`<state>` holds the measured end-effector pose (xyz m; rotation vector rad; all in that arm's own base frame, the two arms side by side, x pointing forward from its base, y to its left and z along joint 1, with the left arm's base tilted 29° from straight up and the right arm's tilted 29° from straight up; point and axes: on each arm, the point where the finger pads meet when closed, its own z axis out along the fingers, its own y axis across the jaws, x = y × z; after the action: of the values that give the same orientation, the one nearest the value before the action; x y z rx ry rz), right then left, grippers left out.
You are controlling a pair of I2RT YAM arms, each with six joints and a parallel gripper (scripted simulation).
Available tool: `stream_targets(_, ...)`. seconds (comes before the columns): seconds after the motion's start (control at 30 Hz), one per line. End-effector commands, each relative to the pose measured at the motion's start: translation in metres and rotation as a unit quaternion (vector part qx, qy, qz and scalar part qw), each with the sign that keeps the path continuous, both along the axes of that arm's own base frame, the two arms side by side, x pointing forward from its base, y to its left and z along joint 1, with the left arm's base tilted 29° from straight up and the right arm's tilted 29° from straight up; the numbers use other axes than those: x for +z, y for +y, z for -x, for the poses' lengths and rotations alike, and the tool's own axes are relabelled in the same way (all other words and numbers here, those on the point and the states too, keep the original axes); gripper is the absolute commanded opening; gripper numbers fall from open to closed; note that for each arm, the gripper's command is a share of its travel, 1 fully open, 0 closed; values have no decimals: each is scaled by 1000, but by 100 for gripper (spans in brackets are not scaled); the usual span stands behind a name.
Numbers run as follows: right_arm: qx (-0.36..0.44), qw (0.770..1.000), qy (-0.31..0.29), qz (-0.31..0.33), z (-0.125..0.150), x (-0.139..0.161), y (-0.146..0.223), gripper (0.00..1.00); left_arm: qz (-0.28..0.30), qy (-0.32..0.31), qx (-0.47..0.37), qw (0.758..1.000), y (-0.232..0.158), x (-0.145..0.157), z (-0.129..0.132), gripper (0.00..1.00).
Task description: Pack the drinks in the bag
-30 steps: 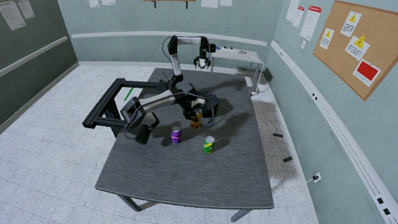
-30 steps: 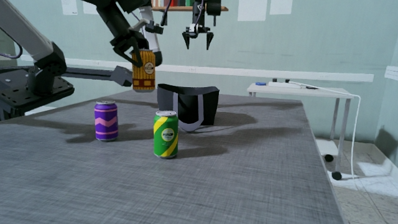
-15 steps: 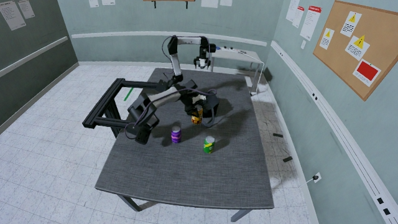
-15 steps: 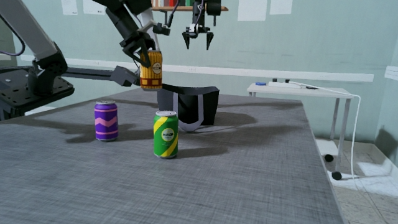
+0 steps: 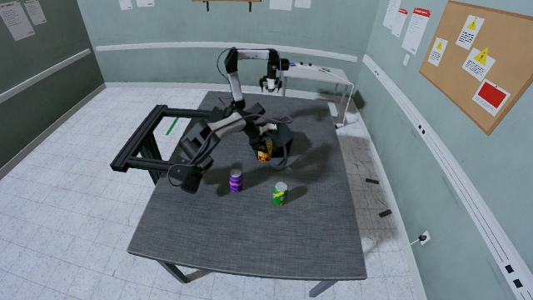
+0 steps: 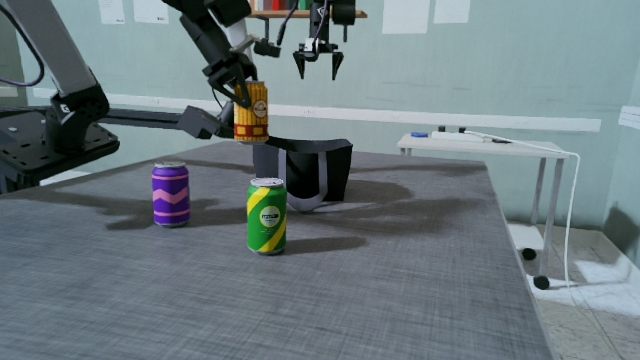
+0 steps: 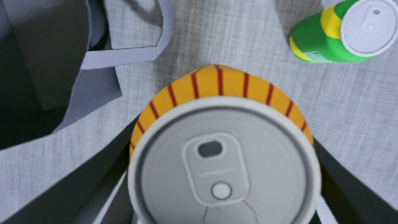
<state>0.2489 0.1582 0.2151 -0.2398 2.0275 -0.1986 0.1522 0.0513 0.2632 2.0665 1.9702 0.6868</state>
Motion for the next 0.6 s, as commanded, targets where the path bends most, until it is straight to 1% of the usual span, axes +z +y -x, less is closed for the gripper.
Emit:
stream_targets(0.0,-7,998,-41,-46,-8,28,13,70,-2,-7,1,1000,0,1,-3,100)
stream_targets(0.07,-13,997,-44,-56,-8,28,23,70,-2,-7,1,1000,0,1,-3,100)
stream_targets(0.47,-11,998,-40,-52,-12,21,60,70,-2,-7,1,1000,0,1,-3,100)
stream_targets(0.57,-5,998,-39,-47,-11,22,60,70,-2,-7,1,1000,0,1,-3,100)
